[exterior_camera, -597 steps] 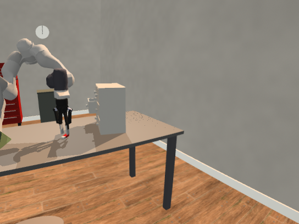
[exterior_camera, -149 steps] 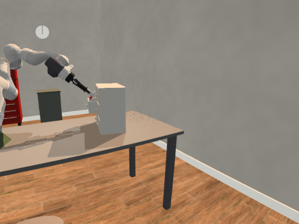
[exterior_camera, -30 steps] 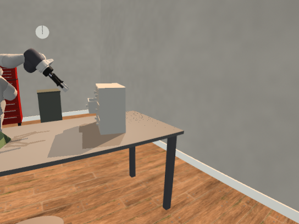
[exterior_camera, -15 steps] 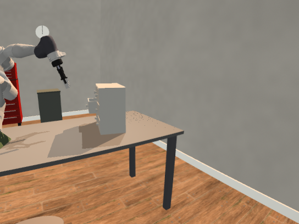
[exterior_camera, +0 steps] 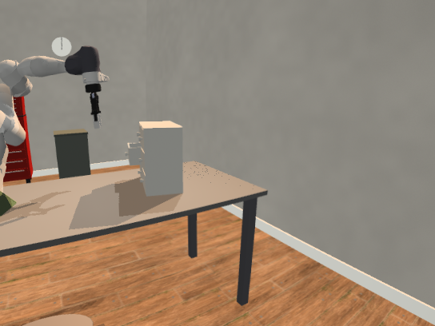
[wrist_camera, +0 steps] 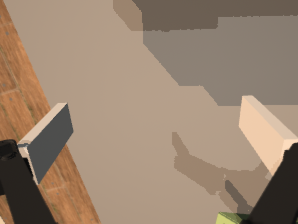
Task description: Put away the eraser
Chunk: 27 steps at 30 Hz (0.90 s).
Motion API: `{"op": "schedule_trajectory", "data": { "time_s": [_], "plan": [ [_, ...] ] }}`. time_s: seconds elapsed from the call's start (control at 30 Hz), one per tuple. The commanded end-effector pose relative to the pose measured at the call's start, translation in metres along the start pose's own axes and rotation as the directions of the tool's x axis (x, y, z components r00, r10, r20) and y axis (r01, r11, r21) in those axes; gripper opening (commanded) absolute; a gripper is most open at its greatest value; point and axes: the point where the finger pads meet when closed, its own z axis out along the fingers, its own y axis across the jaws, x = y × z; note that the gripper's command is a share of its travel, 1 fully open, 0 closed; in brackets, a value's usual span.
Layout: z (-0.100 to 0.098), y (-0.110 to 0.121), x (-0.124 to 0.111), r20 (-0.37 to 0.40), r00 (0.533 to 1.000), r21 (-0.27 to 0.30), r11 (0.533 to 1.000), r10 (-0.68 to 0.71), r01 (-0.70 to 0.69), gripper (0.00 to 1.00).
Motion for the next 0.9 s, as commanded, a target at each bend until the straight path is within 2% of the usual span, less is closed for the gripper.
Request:
{"op": "schedule_trajectory", "data": {
  "time_s": [0.0,0.87],
  "plan": [
    [0.0032,-0.0057,-0.0121,0.075,0.997,0.015,0.999,0.033,-0.035,1.00],
    [0.0028,-0.0056,-0.0121,0.084,0.996,0.015,0.999,0.033,-0.035,1.00]
  ]
}}
